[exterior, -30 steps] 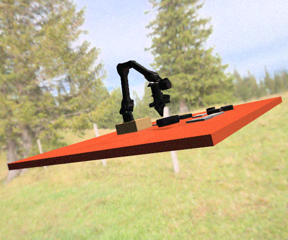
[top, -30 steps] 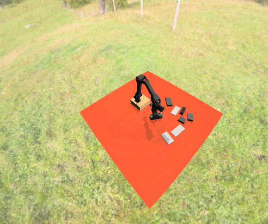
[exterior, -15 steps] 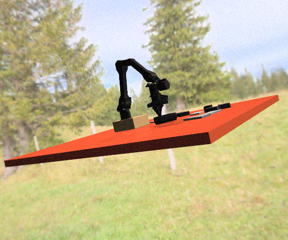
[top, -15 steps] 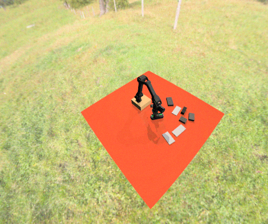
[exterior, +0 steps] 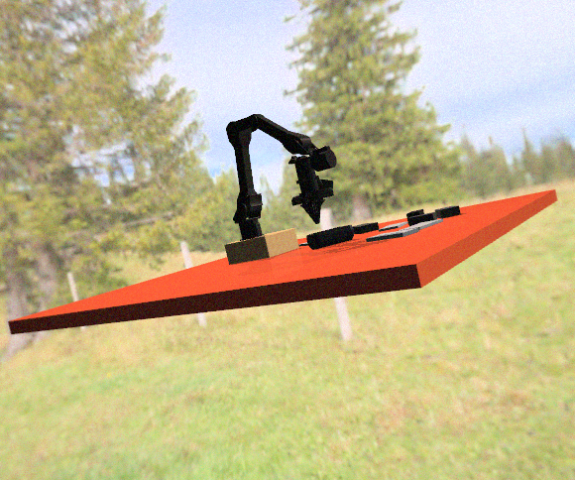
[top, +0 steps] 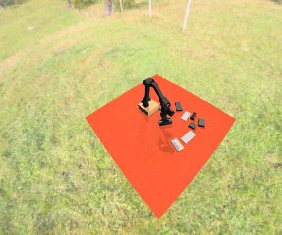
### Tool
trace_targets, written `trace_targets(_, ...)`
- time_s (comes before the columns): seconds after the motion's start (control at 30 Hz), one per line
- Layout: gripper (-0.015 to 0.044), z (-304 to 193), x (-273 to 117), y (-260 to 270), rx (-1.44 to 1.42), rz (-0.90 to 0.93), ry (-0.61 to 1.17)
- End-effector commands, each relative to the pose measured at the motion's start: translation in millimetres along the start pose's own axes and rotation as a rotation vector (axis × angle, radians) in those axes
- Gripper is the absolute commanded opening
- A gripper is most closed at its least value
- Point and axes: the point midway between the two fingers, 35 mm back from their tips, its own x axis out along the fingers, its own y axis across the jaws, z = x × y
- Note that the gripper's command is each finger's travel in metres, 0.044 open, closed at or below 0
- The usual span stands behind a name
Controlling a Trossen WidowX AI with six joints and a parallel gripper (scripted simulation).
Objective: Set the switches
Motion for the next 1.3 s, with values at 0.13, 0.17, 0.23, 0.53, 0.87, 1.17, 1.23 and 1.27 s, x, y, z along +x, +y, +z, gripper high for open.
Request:
trace_targets(0.13,0.0,15.2,-11.6,-4.3,0.0,0.0,-0.001)
trace_targets(0.17,0.0,23.9,-12.6,-6.5,0.0,0.0,-0.002)
trace_targets(0.23,0.0,30.9,-13.2,-8.1,0.0,0.0,-0.003)
trace_targets(0.53,0.0,30.0,-14.0,-9.9,0.0,0.0,-0.002)
trace_targets(0.87,0.0,30.0,-14.0,-9.9,0.0,0.0,-0.002)
trace_targets(1.17,0.0,30.0,-14.0,-9.9,0.0,0.0,-0.002)
trace_targets(1.23,0.0,30.0,-14.0,-9.9,0.0,0.0,-0.002)
trace_targets(1.27,0.0,30.0,-14.0,-9.9,0.0,0.0,-0.002)
